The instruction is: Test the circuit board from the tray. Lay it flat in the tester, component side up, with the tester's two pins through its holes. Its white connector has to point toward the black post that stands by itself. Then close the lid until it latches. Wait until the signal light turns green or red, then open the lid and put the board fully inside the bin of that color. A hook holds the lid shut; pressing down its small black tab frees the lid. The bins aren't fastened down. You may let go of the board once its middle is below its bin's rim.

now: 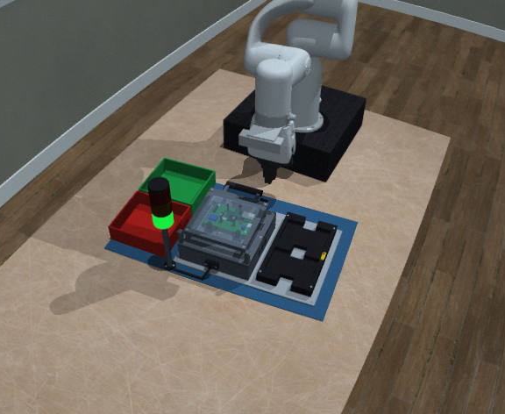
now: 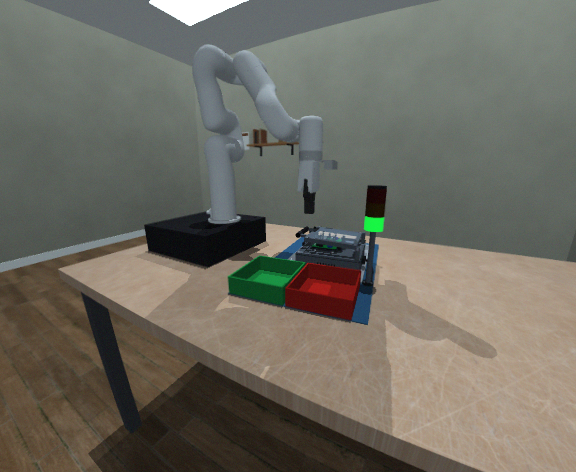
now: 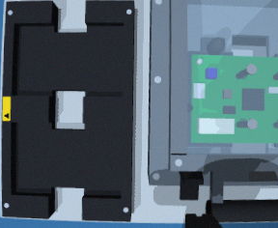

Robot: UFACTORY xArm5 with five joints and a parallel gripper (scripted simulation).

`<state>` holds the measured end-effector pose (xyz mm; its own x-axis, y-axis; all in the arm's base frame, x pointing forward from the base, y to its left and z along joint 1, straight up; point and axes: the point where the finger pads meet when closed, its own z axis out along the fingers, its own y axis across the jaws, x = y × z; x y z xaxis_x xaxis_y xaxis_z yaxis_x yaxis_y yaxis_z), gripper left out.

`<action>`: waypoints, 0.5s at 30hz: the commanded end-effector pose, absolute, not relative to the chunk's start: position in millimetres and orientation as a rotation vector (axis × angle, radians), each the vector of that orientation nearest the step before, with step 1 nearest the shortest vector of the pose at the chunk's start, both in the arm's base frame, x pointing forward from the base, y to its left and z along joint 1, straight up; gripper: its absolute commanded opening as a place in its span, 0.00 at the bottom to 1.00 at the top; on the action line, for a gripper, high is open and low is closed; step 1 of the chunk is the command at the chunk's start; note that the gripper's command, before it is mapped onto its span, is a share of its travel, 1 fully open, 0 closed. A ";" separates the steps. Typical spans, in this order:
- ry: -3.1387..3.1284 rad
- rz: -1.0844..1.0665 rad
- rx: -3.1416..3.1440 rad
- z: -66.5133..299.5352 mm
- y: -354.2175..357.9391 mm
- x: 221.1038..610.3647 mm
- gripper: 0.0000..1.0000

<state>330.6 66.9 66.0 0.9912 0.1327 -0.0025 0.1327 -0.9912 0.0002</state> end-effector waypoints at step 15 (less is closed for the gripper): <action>0.472 0.002 3.106 67.3 67.1 332.0 0.00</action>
